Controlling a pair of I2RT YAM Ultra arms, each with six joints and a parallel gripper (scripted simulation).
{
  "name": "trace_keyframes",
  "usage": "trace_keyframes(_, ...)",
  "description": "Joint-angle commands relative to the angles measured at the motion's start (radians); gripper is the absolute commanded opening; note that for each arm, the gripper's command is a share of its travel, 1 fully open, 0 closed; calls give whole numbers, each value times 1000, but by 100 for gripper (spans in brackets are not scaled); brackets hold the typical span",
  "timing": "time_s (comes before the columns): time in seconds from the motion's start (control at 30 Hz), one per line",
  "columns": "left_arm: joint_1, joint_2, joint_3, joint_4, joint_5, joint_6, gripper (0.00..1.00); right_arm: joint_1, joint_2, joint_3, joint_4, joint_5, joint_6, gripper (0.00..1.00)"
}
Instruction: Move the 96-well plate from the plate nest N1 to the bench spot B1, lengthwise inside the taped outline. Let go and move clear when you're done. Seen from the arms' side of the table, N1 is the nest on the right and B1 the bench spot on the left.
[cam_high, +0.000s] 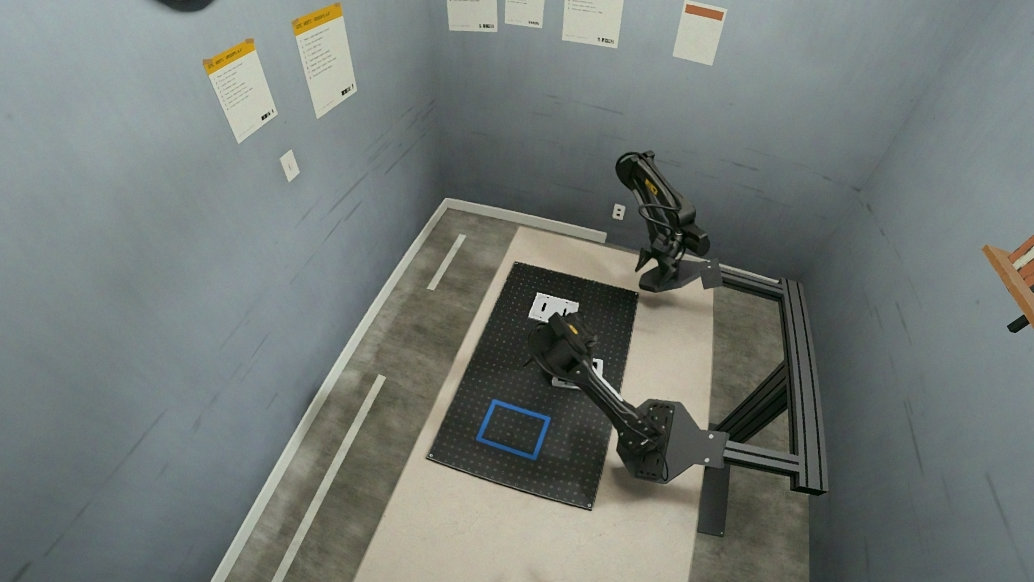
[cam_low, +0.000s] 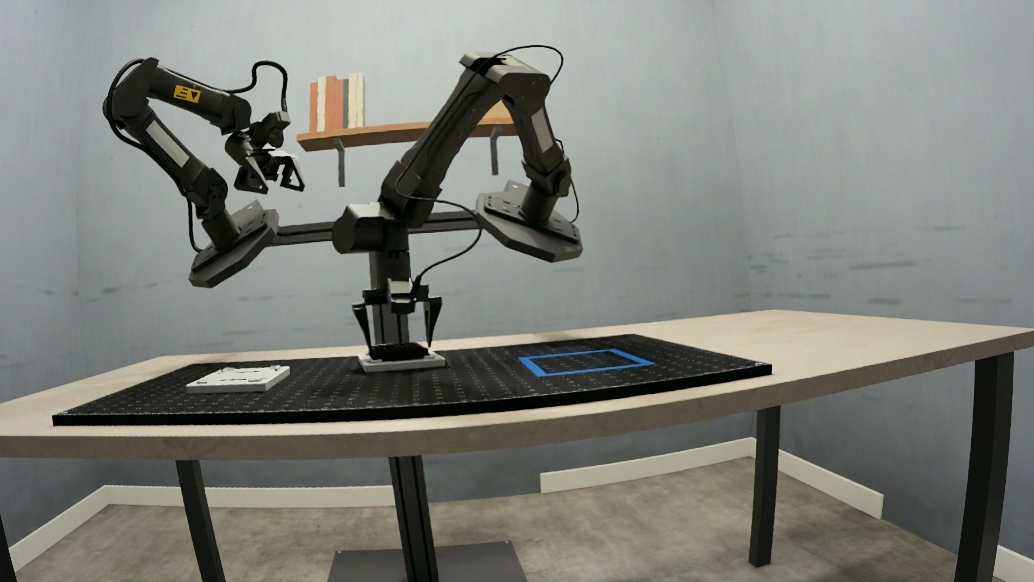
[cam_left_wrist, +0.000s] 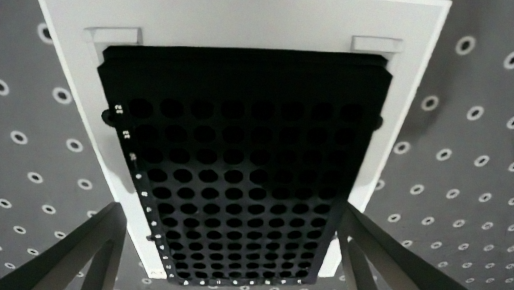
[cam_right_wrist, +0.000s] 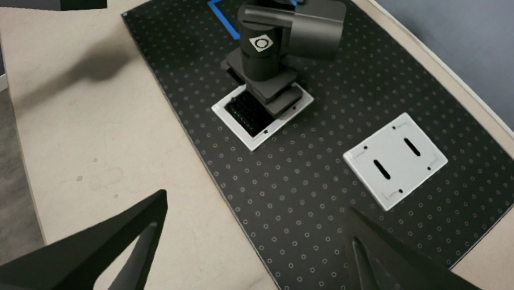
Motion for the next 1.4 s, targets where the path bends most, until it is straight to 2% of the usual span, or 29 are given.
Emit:
trace_keyframes(0.0,-5,13,25,28,2,15,100,14,15,4,-11,33,7,100)
trace_keyframes(0.27,-5,13,25,29,0,13,100,14,15,4,-11,33,7,100)
trace_keyframes(0.3,-5,13,25,29,0,13,96,14,15,4,-11,33,7,100)
trace_keyframes(0.37,-5,13,25,29,0,13,96,14,15,4,-11,33,7,100)
trace_keyframes(0.77,-4,1,4,23,1,14,79,14,15,4,-11,33,7,100)
trace_keyframes(0.83,-4,1,4,23,1,14,79,14,15,4,-11,33,7,100)
trace_keyframes(0.87,-4,1,4,23,1,14,67,14,15,4,-11,33,7,100)
trace_keyframes(0.9,-4,1,4,23,1,14,79,14,15,4,-11,33,7,100)
trace_keyframes(1.2,-75,-98,-7,-114,-15,-76,79,14,15,4,-11,33,7,100)
trace_keyframes(1.37,-67,-107,-18,-101,-4,-39,79,9,18,7,26,24,-14,100)
